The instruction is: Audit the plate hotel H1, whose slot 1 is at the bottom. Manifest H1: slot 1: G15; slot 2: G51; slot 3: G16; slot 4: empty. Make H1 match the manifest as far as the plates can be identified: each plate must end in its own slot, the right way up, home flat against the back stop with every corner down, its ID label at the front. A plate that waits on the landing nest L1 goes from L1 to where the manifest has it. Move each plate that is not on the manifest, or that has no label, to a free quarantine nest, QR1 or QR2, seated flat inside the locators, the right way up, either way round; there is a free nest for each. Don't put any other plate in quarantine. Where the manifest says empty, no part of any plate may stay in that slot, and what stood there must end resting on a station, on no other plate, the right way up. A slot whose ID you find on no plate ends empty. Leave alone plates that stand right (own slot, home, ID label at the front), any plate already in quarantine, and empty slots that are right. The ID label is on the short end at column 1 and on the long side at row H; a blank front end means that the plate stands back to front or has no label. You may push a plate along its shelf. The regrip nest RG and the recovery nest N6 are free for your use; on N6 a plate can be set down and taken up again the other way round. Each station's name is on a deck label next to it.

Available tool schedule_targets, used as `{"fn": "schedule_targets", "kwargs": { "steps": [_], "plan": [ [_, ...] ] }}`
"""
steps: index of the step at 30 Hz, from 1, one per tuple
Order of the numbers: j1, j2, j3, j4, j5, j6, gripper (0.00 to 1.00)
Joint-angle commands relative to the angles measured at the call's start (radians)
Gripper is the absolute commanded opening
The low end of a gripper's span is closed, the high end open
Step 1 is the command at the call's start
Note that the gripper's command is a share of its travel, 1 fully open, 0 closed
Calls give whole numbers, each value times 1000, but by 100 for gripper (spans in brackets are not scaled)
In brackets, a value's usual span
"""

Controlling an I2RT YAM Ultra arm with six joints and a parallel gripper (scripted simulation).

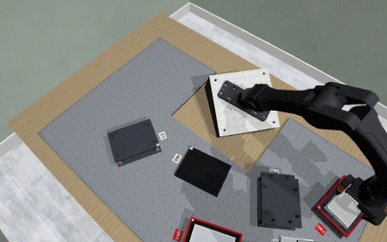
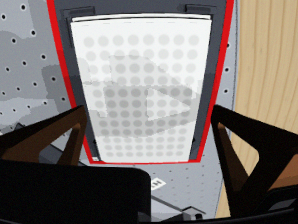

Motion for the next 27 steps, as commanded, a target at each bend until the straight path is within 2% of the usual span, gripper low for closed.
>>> {"fn": "schedule_targets", "kwargs": {
  "steps": [1, 13, 24, 27],
  "plan": [
    [7, -18, 24, -46, 0, 5, 100],
    [31, -51, 126, -186, 8, 28, 100],
    [40, -59, 144, -214, 11, 37, 100],
    [45, -62, 171, -244, 12, 42, 100]
  ]
}}
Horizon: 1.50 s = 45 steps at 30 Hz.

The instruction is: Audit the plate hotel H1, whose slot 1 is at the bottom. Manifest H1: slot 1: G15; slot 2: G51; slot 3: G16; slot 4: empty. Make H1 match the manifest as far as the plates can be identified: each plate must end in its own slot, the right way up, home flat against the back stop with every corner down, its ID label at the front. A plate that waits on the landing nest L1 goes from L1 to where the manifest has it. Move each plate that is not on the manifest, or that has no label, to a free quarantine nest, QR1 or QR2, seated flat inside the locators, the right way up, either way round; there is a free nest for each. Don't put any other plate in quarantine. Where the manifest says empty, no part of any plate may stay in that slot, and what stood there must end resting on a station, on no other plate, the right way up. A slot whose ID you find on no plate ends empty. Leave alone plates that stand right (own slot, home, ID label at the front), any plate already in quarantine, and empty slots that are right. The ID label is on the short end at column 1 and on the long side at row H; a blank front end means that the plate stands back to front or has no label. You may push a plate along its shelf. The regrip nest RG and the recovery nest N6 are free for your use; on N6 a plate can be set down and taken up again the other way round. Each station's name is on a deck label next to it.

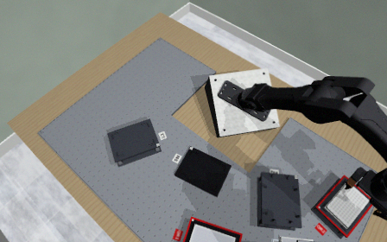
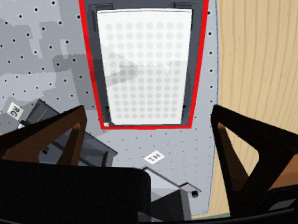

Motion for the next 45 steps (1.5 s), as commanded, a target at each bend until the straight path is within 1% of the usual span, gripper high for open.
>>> {"fn": "schedule_targets", "kwargs": {
  "steps": [1, 3, 5, 7, 20, 22, 31, 36, 37, 45],
  "plan": [
    [9, -14, 32, -45, 0, 7, 100],
    [13, -15, 51, -66, 1, 10, 100],
    [13, -15, 51, -66, 1, 10, 100],
    [16, -16, 70, -87, 3, 13, 100],
    [40, -6, 220, -232, 10, 36, 100],
    [40, -6, 220, -232, 10, 36, 100],
    [56, 19, 354, -346, 15, 53, 100],
    [66, 37, 437, -353, 18, 62, 100],
    [62, 40, 422, -354, 18, 58, 100],
    [62, 40, 422, -354, 18, 58, 100]
  ]
}}
